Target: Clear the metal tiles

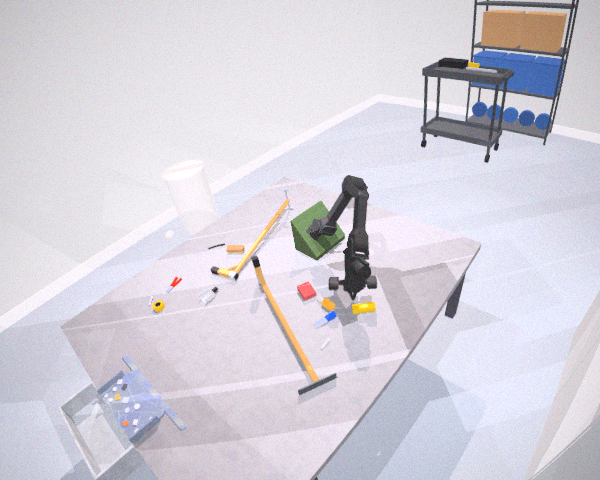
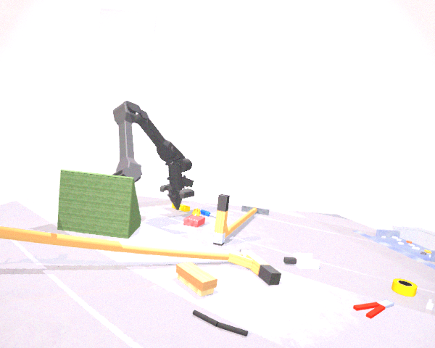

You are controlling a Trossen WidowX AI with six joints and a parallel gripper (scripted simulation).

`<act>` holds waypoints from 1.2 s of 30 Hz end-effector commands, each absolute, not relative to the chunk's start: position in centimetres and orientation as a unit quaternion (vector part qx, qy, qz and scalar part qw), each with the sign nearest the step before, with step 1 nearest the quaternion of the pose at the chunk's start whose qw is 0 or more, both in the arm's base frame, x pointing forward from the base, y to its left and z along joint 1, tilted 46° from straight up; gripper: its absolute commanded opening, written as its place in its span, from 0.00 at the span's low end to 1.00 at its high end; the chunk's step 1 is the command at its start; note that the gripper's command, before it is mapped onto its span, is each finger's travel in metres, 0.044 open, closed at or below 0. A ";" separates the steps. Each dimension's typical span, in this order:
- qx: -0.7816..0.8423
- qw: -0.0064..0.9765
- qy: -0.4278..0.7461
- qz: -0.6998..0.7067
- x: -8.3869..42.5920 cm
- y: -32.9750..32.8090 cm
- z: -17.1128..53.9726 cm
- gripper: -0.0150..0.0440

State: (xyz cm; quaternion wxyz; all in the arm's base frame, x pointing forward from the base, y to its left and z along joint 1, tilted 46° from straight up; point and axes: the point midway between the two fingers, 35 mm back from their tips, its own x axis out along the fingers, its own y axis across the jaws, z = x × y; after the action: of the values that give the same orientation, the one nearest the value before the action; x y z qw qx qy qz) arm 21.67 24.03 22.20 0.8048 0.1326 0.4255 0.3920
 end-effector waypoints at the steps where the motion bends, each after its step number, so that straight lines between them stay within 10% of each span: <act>1: 0.136 0.806 0.423 0.390 20.9 23.9 22.0 0.25; 36: 0.134 0.805 0.425 0.392 18.6 17.7 27.5 0.25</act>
State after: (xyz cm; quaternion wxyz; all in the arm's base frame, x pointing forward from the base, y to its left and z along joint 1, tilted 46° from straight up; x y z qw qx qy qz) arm 19.19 18.61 26.18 0.8037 0.1340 0.4314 0.3872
